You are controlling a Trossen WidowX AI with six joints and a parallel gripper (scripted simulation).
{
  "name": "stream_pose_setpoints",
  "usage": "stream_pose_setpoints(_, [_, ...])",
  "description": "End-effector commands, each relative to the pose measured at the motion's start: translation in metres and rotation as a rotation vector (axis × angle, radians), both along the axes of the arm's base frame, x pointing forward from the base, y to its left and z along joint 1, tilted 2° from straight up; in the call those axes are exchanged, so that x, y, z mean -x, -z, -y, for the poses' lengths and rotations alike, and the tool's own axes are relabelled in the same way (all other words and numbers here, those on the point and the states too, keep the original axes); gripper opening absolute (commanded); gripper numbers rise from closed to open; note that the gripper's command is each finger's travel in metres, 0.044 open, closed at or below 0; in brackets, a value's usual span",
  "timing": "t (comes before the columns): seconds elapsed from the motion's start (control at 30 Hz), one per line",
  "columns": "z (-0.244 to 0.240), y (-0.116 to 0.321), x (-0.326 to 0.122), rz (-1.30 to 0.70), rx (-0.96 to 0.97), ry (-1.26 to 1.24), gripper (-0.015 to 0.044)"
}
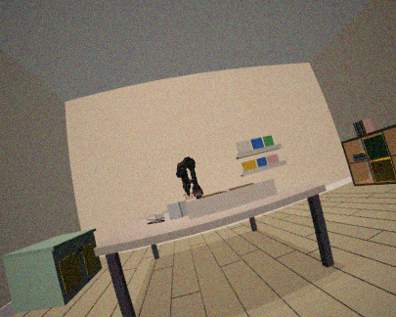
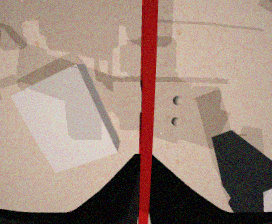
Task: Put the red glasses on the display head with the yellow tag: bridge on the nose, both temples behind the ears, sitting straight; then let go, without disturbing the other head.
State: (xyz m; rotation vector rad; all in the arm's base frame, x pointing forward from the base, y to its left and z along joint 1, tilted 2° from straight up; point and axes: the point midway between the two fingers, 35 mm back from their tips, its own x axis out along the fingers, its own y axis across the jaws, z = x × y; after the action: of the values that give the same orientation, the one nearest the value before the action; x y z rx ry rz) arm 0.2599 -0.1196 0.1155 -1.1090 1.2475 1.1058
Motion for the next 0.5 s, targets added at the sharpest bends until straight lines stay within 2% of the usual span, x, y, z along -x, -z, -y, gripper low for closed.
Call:
stream_pose_setpoints(0.0, [-0.014, 0.0, -0.01, 0.003, -0.002, -0.212, 0.0])
stream_pose_setpoints(0.47, [-0.059, -0.001, -0.036, 0.017, 0.006, -0.868, 0.0])
